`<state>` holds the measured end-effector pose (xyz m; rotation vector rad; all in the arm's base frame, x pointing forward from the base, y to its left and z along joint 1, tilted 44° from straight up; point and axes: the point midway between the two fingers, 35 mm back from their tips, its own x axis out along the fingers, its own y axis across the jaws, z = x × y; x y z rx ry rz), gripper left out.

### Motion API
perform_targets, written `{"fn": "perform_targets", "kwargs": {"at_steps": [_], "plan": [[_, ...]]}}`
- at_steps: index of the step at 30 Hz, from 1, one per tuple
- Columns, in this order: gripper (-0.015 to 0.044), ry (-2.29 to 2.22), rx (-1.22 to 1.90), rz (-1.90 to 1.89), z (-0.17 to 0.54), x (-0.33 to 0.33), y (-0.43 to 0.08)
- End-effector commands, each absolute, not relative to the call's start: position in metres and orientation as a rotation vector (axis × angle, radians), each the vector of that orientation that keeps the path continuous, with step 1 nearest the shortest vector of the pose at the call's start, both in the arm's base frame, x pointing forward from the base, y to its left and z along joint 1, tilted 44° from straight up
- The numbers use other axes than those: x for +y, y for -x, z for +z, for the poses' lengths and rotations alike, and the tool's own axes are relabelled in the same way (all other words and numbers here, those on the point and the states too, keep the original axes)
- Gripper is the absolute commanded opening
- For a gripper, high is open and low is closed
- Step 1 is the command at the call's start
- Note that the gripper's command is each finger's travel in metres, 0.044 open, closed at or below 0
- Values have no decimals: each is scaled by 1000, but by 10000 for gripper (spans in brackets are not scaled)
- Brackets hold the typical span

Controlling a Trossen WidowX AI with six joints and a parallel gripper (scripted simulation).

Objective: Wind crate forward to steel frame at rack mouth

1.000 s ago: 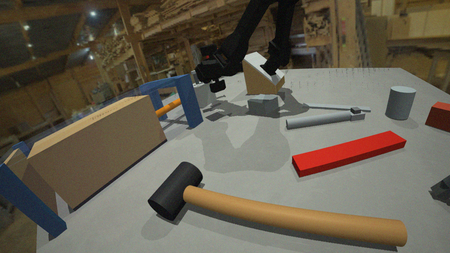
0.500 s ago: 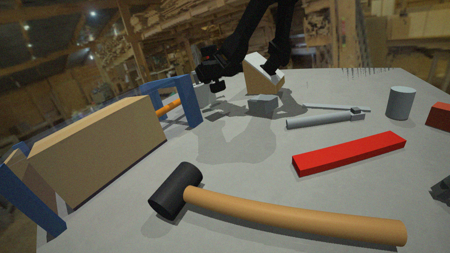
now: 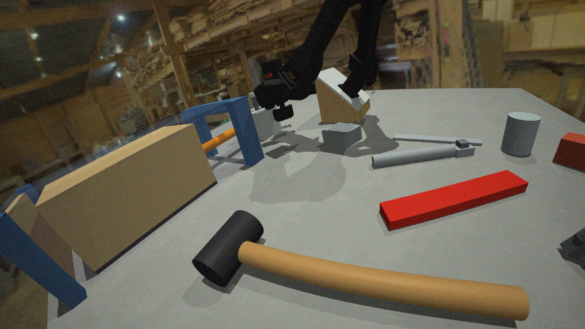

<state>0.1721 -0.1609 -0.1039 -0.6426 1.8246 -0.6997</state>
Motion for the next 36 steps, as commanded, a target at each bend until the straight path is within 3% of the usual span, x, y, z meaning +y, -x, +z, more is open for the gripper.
{"fn": "perform_targets", "kwargs": {"at_steps": [1, 36], "plan": [[0, 648, 1826, -698, -104, -161, -172], [0, 648, 1826, -692, -108, -158, -171]]}}
